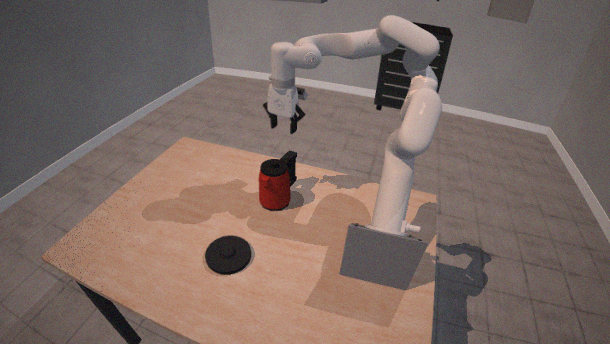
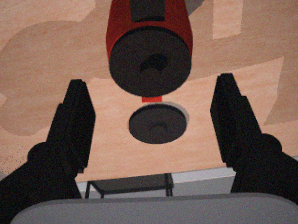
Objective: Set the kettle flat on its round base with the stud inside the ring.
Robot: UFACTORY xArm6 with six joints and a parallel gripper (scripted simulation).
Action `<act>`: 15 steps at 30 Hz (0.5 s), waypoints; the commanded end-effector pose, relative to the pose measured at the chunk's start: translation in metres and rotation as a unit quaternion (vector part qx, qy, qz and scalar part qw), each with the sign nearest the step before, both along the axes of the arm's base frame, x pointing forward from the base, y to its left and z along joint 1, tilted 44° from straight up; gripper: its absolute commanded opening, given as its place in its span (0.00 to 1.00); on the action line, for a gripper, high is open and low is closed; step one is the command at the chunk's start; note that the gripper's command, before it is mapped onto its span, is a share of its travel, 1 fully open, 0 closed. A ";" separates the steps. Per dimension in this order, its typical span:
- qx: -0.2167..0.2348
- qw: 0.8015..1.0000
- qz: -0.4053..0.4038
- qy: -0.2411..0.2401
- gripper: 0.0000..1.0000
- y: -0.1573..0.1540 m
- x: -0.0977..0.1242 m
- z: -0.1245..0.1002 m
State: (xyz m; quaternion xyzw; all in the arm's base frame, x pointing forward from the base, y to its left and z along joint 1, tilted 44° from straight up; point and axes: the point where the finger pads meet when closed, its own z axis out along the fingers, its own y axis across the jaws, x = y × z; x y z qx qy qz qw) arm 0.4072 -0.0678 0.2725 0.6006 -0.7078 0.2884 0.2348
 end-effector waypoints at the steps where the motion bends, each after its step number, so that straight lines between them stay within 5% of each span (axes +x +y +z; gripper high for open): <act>1: 0.000 1.000 0.001 -0.001 0.81 0.001 0.001 0.001; 15: 0.000 1.000 0.001 -0.001 0.81 -0.015 0.001 -0.015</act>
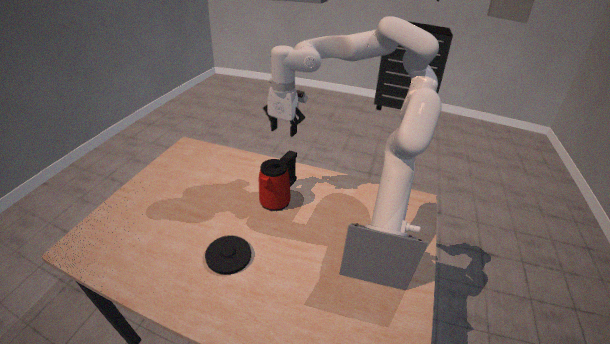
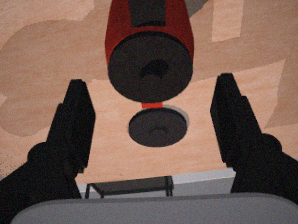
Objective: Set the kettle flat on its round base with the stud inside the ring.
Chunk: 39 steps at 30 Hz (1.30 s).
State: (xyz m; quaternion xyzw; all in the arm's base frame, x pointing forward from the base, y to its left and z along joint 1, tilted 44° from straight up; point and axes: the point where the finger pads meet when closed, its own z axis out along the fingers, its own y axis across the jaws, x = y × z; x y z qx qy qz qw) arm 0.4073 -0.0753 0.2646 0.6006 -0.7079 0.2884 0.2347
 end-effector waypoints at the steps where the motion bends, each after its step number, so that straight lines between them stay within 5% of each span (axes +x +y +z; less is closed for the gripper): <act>1: 0.000 1.000 0.001 -0.001 0.81 -0.010 0.001 -0.010; 19: 0.000 1.000 0.001 -0.001 0.81 -0.060 0.002 -0.063; 39: 0.000 1.000 0.001 -0.001 0.81 -0.079 0.003 -0.082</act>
